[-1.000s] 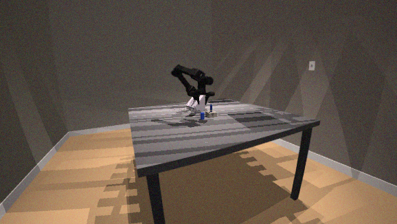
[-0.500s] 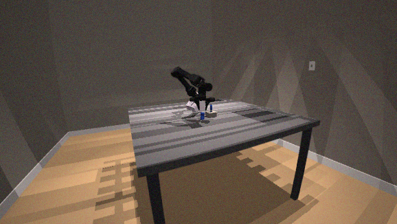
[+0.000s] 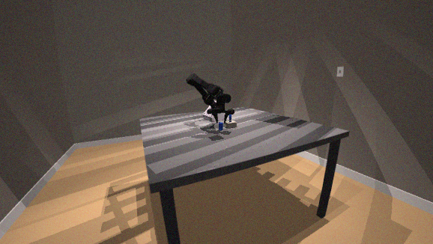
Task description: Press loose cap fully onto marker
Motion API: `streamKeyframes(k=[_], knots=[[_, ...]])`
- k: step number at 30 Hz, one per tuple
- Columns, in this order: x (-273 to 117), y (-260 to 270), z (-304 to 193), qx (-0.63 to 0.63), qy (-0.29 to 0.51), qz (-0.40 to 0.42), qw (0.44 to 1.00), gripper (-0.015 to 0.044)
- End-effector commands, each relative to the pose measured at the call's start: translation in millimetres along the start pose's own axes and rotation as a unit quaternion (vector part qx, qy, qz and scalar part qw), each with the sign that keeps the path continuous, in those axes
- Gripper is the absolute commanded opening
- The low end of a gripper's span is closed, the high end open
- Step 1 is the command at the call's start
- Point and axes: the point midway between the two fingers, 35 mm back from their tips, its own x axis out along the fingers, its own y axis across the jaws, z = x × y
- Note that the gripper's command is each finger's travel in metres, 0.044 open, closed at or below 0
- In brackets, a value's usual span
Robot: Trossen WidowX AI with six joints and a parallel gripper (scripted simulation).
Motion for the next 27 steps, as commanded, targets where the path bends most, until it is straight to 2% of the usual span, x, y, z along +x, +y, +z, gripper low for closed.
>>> streamKeyframes(k=[1, 19, 23, 27], knots=[[7.6, -0.5, -1.3, -0.003, 0.0, -0.002, 1.0, 0.0248], [33.6, -2.2, -1.6, -0.003, -0.001, -0.003, 1.0, 0.0248], [33.6, -2.4, -1.4, -0.003, 0.0, -0.002, 1.0, 0.0143], [33.6, -2.4, -1.4, -0.003, 0.0, -0.002, 1.0, 0.0116]])
